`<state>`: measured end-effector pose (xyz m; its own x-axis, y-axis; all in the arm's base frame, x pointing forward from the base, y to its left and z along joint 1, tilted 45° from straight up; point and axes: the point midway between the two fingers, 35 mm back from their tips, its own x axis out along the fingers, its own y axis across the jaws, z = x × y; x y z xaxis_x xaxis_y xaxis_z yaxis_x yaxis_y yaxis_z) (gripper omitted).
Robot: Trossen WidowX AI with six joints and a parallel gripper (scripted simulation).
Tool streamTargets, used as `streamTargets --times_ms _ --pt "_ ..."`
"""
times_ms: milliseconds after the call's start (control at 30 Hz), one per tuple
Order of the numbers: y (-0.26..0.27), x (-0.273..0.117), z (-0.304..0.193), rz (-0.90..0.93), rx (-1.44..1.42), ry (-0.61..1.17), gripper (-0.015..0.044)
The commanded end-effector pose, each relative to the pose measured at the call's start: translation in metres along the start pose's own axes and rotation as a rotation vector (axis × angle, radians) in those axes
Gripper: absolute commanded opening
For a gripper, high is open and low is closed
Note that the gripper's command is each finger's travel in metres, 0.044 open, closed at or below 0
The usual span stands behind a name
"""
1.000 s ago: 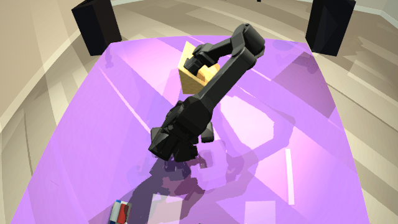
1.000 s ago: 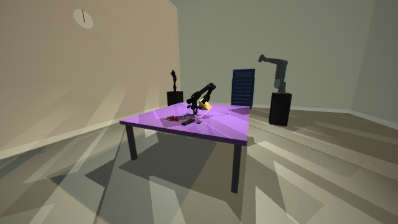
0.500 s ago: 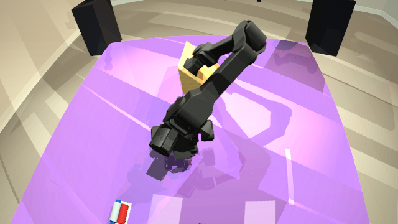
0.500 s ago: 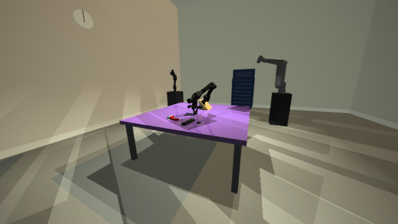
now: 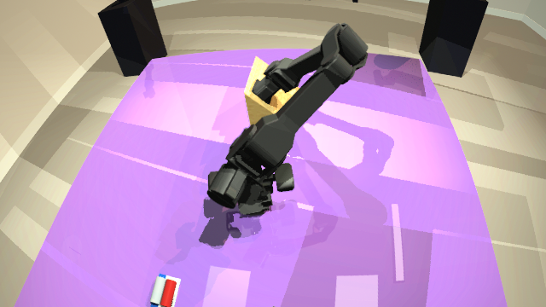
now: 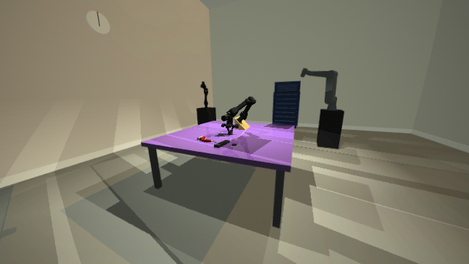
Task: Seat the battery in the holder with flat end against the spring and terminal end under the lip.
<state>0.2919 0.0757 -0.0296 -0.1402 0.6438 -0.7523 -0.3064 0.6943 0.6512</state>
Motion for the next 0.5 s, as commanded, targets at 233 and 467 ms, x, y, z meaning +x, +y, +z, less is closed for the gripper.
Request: streamTargets --times_ms 233,467 --pt "0.0021 0.0006 -0.0038 0.004 -0.002 -0.026 0.0082" --pt "0.0023 0.0013 -0.0084 0.002 -0.001 -0.033 0.0082"
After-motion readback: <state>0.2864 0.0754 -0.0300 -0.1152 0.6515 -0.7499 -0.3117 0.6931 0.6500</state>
